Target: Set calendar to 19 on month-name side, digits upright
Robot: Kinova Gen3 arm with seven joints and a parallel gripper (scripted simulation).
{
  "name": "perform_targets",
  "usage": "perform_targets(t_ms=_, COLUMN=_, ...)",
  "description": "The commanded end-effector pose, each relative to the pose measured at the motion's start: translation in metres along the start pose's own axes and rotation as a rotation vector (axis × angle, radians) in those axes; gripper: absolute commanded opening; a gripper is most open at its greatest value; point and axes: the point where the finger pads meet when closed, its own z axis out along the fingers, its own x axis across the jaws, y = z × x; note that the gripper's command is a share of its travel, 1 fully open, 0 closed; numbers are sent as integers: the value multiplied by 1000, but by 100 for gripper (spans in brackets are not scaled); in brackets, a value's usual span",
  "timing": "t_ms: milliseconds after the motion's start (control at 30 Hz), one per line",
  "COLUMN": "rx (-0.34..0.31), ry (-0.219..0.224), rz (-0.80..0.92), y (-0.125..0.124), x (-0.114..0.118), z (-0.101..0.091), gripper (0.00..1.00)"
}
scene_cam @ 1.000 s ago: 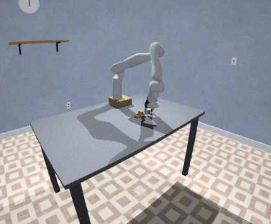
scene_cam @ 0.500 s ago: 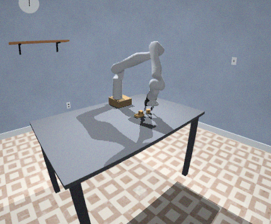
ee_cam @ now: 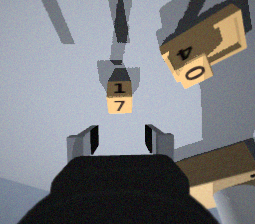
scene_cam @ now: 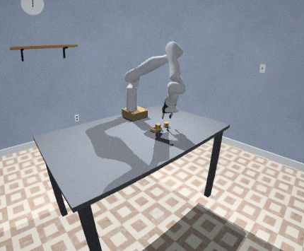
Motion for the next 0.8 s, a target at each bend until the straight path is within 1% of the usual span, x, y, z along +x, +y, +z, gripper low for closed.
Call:
perform_targets(t_ms=0, rx=6, ry=-4, rz=-7, y=4, x=-2, z=-6, gripper=100)
perform_targets(t_ms=167, rx=6, ry=-4, rz=-7, y=8, x=-2, z=-9, gripper=100)
perform_targets(t_ms=500, rx=16, ry=-4, rz=-7, y=8, x=-3, z=-9, gripper=100)
perform_targets(t_ms=633, rx=50, ry=-2, rz=-7, y=8, x=-3, z=-9, gripper=100)
perform_targets(t_ms=767, rx=107, ry=-1, rz=-7, y=8, x=-4, z=-8, gripper=100)
